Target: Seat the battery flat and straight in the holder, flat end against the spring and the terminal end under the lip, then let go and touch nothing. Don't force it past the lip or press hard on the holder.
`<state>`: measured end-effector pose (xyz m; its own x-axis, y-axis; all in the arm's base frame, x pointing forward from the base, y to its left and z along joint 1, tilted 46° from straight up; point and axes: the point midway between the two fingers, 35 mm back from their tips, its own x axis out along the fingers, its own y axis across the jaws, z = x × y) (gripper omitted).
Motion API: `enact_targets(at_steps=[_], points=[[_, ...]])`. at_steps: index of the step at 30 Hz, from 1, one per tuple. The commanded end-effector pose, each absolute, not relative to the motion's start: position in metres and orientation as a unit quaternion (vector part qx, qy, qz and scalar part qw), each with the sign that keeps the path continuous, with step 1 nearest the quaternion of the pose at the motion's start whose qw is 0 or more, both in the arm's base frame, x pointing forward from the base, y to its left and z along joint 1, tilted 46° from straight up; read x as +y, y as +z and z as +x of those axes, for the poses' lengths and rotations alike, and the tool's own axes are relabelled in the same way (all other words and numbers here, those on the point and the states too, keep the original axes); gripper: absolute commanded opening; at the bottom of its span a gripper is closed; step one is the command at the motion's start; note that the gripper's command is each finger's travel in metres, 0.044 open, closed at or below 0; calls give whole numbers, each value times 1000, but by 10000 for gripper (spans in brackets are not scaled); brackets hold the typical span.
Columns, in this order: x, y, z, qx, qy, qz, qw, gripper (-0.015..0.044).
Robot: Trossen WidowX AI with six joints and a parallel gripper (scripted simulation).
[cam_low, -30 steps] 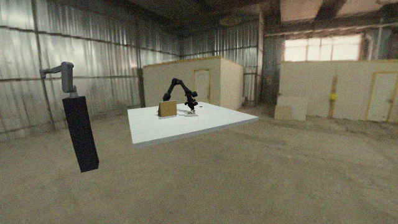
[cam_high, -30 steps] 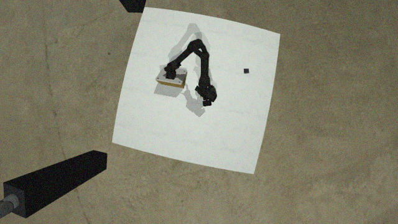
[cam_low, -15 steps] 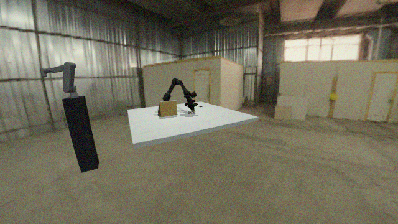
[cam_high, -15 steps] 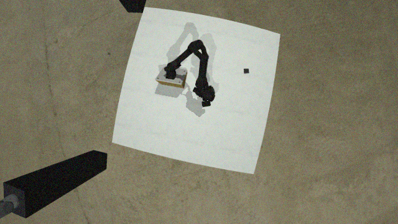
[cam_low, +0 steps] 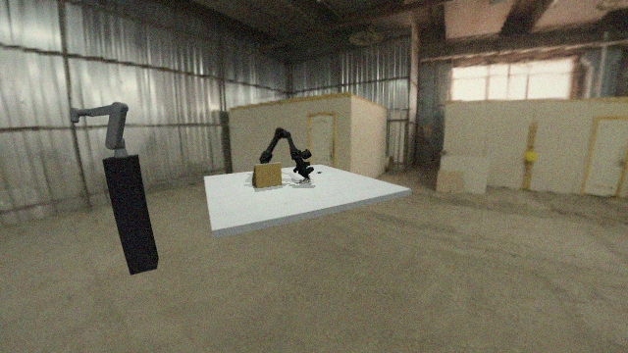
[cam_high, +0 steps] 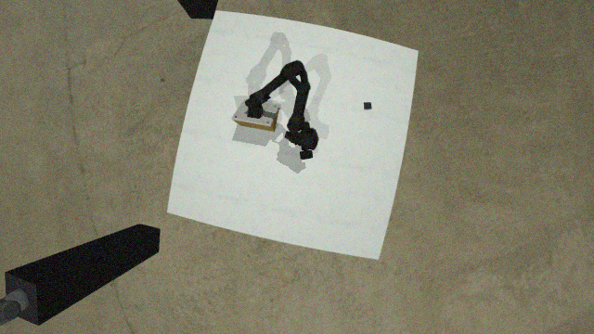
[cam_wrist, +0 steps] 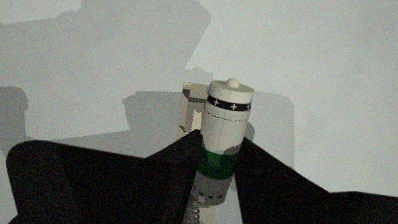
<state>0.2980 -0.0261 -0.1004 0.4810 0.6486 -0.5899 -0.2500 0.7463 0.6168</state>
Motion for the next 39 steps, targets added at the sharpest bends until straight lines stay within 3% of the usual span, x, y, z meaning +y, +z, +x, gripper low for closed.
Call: enact_targets(at_steps=[1, 39], points=[[-23, -101, 295, 424, 269, 239, 831, 65], [-20, -107, 272, 400, 249, 244, 848, 65]])
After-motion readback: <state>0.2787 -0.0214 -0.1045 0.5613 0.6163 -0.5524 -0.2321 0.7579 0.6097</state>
